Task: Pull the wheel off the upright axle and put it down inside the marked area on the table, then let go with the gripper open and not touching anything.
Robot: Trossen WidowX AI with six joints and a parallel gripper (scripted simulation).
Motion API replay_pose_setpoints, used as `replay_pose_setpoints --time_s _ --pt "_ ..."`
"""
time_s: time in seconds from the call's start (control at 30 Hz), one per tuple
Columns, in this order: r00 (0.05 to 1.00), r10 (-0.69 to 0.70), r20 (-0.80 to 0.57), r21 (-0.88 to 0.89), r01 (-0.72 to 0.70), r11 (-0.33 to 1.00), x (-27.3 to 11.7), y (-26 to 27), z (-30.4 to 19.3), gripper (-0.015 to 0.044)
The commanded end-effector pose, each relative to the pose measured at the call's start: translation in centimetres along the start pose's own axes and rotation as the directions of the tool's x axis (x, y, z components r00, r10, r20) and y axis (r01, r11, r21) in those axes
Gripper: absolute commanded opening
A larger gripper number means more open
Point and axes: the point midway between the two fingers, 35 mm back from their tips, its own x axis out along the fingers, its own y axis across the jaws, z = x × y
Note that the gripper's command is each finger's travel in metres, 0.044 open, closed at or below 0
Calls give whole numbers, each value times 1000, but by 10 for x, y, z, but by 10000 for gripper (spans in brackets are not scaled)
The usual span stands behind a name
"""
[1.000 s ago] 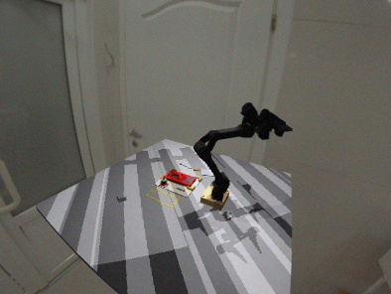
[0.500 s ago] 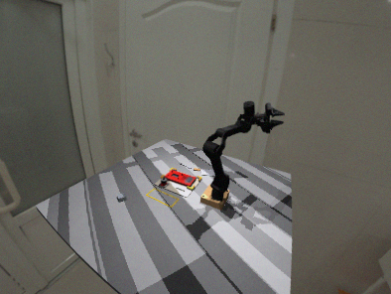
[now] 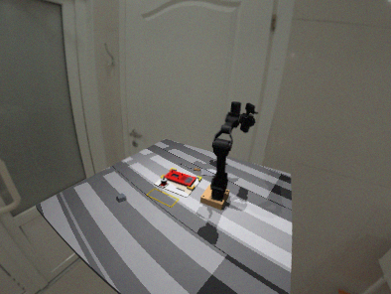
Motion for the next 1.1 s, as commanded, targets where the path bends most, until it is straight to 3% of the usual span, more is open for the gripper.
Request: replay_pose_setpoints --time_s 0.0,0.27,0.57,0.8,1.07 --pt "978 -110 -176 -96 94 991 -20 -31 -56 300" --pt "855 -294 -426 -277 186 943 -81 -83 -137 300" --pt "577 -568 -586 -578 193 793 -190 -156 -200 300" --pt "327 -752 -572 -774 87 627 -289 -206 -213 300" --pt "72 -910 -409 -908 -130 399 -406 -252 -186 300"
